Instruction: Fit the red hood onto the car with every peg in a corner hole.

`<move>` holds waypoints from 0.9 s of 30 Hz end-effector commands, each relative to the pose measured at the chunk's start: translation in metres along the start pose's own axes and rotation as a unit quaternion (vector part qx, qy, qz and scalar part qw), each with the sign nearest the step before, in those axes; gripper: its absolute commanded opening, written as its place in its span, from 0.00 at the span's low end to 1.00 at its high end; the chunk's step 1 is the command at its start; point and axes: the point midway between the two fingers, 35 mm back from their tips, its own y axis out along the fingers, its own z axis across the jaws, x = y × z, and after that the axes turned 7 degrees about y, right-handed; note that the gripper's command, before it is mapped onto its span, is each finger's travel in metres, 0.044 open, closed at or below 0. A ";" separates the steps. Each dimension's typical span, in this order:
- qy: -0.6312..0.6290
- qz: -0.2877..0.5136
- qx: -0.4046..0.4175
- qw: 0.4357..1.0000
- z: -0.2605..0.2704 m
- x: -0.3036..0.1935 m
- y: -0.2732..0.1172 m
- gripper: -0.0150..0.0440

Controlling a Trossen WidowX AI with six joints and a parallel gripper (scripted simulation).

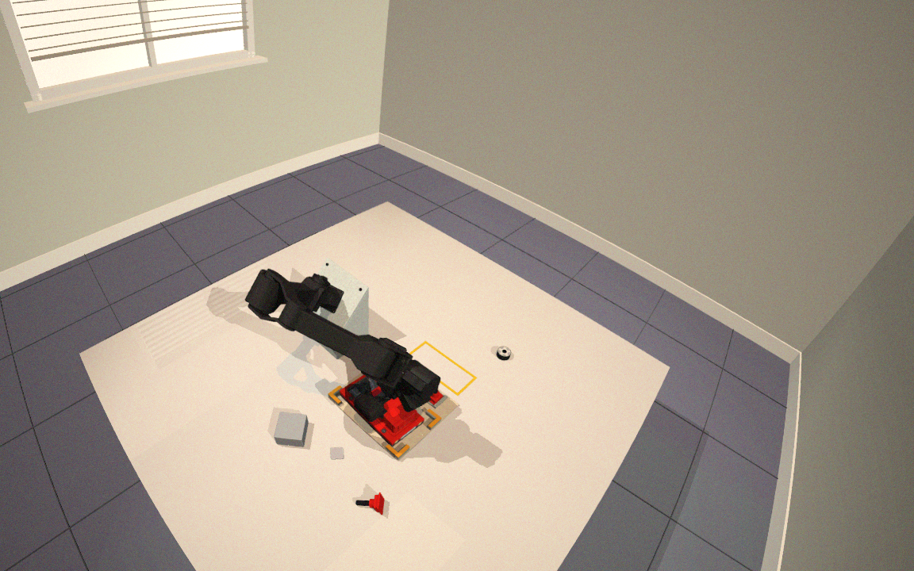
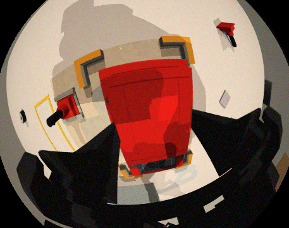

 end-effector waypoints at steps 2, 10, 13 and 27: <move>0.000 0.000 -0.001 1.000 0.000 0.000 -0.003 0.25; 0.001 0.000 0.000 1.000 0.000 0.000 -0.005 0.25; 0.000 0.000 0.000 1.000 0.000 0.000 -0.005 0.25; -0.001 -0.004 -0.002 1.000 -0.001 -0.001 -0.004 0.25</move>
